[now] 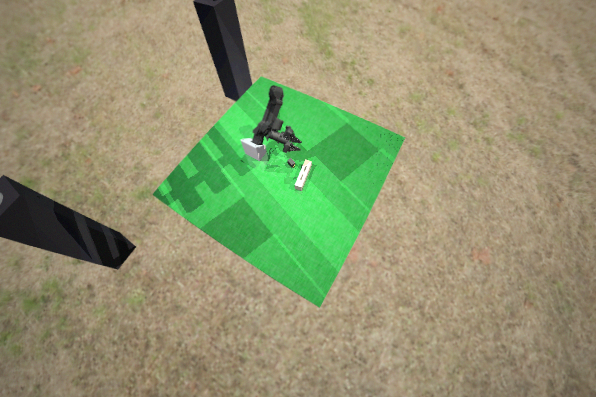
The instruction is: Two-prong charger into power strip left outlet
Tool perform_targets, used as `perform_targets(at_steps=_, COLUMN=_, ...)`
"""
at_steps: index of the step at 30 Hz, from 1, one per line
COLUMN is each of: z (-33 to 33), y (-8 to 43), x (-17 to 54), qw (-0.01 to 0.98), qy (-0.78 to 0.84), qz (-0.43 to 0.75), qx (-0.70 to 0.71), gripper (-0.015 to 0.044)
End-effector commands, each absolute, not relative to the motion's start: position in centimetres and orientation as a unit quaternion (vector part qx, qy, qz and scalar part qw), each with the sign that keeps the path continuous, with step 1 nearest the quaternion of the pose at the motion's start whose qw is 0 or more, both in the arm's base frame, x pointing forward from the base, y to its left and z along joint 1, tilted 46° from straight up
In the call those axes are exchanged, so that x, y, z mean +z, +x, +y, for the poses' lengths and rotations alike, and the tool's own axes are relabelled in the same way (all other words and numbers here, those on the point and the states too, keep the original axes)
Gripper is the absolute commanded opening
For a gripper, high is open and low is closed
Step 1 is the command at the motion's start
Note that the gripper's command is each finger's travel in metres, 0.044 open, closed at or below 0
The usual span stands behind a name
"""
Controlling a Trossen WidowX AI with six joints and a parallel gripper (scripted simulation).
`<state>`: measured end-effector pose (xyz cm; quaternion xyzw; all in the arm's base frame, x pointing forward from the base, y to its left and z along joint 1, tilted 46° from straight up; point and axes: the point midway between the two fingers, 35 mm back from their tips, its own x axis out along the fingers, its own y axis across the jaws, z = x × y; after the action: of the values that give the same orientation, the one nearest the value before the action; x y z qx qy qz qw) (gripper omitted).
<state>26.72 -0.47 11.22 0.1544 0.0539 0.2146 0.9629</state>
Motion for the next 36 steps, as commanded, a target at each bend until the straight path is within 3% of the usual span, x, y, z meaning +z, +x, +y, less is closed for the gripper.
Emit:
perform_targets(at_steps=1, z=-0.5, y=26.8, x=11.2, qw=0.963, qy=0.155, qz=0.055, qx=0.214, gripper=0.0426)
perform_targets(at_steps=36, z=-1.4, y=30.8, x=2.8, qw=0.897, qy=0.274, qz=0.294, qx=0.185, gripper=0.044)
